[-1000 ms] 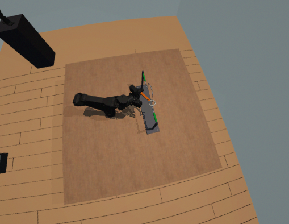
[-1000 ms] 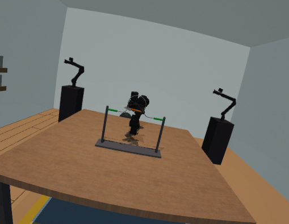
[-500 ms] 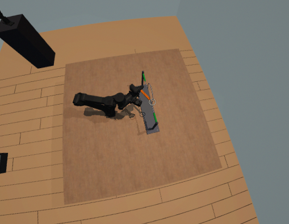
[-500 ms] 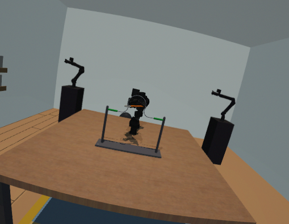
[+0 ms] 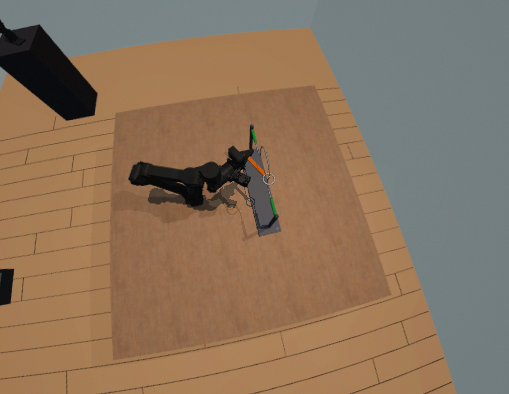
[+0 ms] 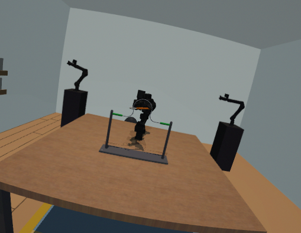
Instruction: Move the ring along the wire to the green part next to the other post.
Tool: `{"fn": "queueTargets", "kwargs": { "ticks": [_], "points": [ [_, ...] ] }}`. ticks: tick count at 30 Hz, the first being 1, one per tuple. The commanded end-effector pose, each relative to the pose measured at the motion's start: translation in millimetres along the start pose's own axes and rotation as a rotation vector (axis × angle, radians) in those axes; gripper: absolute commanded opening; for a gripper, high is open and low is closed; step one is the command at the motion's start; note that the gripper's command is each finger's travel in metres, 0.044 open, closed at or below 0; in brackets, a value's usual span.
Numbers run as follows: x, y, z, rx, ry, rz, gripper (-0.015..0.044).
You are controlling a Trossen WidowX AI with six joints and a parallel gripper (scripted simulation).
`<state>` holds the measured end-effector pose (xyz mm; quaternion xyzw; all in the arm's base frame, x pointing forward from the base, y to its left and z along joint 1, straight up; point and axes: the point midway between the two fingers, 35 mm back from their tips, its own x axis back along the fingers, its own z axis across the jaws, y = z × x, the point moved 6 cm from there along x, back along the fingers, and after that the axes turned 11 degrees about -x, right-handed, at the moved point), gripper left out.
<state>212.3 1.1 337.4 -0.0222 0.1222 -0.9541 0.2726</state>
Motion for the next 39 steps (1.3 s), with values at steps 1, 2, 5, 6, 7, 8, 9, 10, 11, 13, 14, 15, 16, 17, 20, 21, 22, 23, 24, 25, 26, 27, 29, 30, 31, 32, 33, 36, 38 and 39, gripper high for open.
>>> {"fn": "queueTargets", "kwargs": {
  "ticks": [1, 2, 5, 6, 7, 8, 9, 10, 11, 13, 14, 15, 16, 17, 20, 21, 22, 23, 24, 25, 26, 27, 29, 30, 31, 32, 33, 36, 38, 39],
  "points": [
    [0.0, -0.7, 1.6, 0.037, -0.02, 0.002, -0.015],
    [0.0, -0.7, 1.6, 0.044, -0.024, 0.001, -0.015],
    [0.0, -0.7, 1.7, 0.075, -0.042, -0.003, -0.015],
    [0.0, -0.7, 1.7, 0.087, -0.049, -0.005, -0.015],
    [0.0, -0.7, 1.6, 0.1, -0.057, -0.007, -0.015],
    [0.0, -0.7, 1.5, 0.113, -0.064, -0.009, -0.015],
    [0.0, -0.7, 1.4, 0.126, -0.072, -0.01, -0.015],
    [0.0, -0.7, 1.3, 0.139, -0.08, -0.012, -0.015],
    [0.0, -0.7, 1.2, 0.152, -0.087, -0.014, -0.015],
    [-0.1, -0.6, 0.9, 0.18, -0.103, -0.018, -0.015],
    [-0.1, -0.6, 0.7, 0.193, -0.111, -0.02, -0.015],
    [-0.1, -0.5, 0.6, 0.207, -0.12, -0.022, -0.015],
    [0.0, -0.5, 0.4, 0.221, -0.128, -0.024, -0.015],
    [-0.1, -0.4, 0.2, 0.235, -0.136, -0.026, -0.015],
    [0.0, -0.3, -0.4, 0.277, -0.161, -0.032, -0.015],
    [0.0, -0.2, -0.5, 0.291, -0.169, -0.034, -0.015],
    [0.0, -0.1, -0.7, 0.305, -0.177, -0.036, -0.015],
    [0.0, -0.1, -0.9, 0.32, -0.185, -0.038, -0.015],
    [0.0, 0.0, -1.1, 0.334, -0.194, -0.04, -0.015],
    [0.0, 0.1, -1.3, 0.348, -0.202, -0.042, -0.015],
    [0.0, 0.1, -1.5, 0.362, -0.21, -0.044, -0.015],
    [0.0, 0.2, -1.7, 0.376, -0.219, -0.046, -0.015],
    [0.1, 0.4, -2.1, 0.405, -0.236, -0.051, -0.015],
    [0.1, 0.4, -2.2, 0.419, -0.244, -0.053, -0.015],
    [0.1, 0.5, -2.4, 0.433, -0.252, -0.055, -0.015],
    [0.1, 0.6, -2.6, 0.447, -0.261, -0.057, -0.015],
    [0.2, 0.7, -2.8, 0.461, -0.269, -0.06, -0.015],
    [0.3, 1.0, -3.3, 0.504, -0.294, -0.066, -0.015],
    [0.3, 1.2, -3.7, 0.532, -0.311, -0.071, -0.015],
    [0.3, 1.3, -3.9, 0.546, -0.319, -0.073, -0.015]
  ]
}}
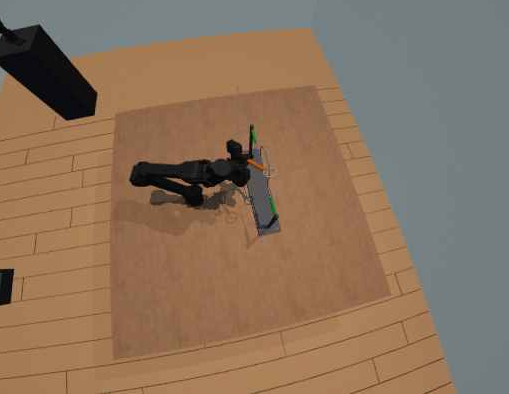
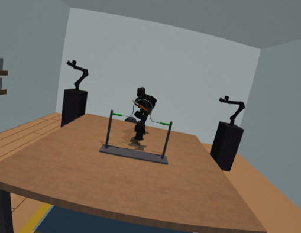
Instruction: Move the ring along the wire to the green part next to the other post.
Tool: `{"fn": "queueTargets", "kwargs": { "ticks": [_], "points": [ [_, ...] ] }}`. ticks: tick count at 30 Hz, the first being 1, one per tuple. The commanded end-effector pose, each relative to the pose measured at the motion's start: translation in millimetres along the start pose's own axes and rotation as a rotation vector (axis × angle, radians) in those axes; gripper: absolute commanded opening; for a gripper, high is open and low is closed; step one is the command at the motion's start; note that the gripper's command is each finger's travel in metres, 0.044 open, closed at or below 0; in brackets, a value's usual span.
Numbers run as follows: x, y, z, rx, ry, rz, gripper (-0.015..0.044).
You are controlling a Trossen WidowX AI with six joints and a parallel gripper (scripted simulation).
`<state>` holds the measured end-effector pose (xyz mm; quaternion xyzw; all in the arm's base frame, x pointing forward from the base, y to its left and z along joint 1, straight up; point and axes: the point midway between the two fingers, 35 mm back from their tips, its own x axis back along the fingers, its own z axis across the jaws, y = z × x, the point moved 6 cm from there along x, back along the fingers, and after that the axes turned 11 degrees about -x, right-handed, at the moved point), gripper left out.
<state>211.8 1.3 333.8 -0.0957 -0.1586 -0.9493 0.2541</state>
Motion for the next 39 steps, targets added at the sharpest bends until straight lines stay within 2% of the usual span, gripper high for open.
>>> {"fn": "queueTargets", "kwargs": {
  "ticks": [1, 39],
  "points": [
    [-0.3, 0.6, -0.7, 0.059, -0.035, -0.011, -0.015],
    [-0.4, 2.4, -8.3, 0.594, -0.358, -0.107, -0.015]
  ]
}}
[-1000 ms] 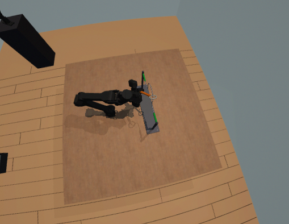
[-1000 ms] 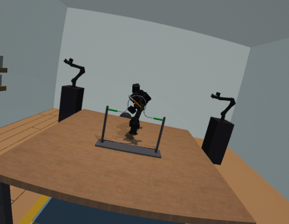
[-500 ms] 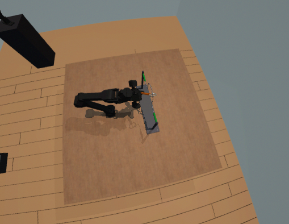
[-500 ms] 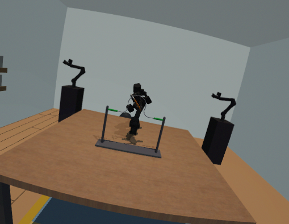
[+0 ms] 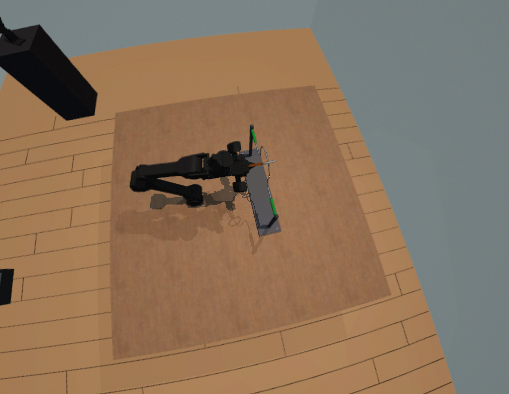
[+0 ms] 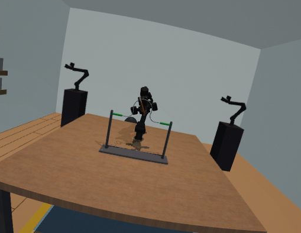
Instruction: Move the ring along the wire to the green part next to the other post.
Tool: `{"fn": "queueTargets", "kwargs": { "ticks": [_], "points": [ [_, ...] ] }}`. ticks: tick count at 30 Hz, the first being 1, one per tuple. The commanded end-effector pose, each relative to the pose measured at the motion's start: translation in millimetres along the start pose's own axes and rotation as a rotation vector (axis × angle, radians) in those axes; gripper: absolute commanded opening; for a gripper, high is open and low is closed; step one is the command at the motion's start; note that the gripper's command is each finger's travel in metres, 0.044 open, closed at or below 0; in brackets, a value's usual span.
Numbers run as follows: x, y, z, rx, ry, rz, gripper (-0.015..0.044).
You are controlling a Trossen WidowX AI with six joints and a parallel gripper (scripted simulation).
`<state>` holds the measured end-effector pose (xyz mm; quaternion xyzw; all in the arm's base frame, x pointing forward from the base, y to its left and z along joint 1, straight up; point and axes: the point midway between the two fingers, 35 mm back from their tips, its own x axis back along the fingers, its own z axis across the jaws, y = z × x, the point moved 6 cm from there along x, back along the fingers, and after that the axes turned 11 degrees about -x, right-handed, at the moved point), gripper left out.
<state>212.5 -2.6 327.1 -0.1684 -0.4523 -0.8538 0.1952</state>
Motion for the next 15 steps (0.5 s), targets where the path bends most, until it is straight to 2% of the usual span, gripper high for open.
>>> {"fn": "queueTargets", "kwargs": {
  "ticks": [1, 15],
  "points": [
    [-0.1, 0.0, -1.1, 0.059, -0.037, -0.011, -0.015],
    [-0.7, -0.1, -4.1, 0.257, -0.156, -0.051, -0.015]
  ]
}}
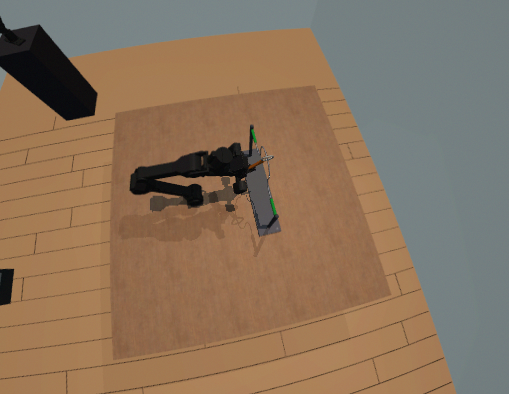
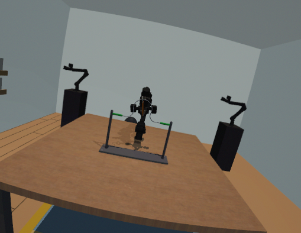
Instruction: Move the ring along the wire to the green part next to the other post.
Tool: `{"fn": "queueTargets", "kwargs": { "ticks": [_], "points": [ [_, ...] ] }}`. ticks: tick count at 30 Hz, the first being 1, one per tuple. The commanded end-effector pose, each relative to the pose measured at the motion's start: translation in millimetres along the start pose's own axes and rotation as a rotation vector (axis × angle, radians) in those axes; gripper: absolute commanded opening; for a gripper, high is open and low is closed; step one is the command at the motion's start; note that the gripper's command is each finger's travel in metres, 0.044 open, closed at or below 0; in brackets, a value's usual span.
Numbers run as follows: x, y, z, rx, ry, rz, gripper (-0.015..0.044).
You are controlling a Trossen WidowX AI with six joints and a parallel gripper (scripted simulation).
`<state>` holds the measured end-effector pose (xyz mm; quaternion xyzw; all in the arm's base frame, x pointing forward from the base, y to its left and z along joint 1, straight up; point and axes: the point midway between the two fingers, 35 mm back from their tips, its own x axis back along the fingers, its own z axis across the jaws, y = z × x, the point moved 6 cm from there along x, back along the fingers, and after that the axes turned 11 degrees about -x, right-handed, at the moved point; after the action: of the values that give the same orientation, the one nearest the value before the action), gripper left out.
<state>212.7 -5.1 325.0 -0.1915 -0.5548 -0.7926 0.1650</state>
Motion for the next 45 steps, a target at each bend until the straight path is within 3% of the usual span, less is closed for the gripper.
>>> {"fn": "queueTargets", "kwargs": {
  "ticks": [1, 45],
  "points": [
    [-0.2, -0.2, -1.2, 0.059, -0.036, -0.012, -0.015],
    [-1.5, 1.0, -11.3, 0.683, -0.405, -0.152, -0.015]
  ]
}}
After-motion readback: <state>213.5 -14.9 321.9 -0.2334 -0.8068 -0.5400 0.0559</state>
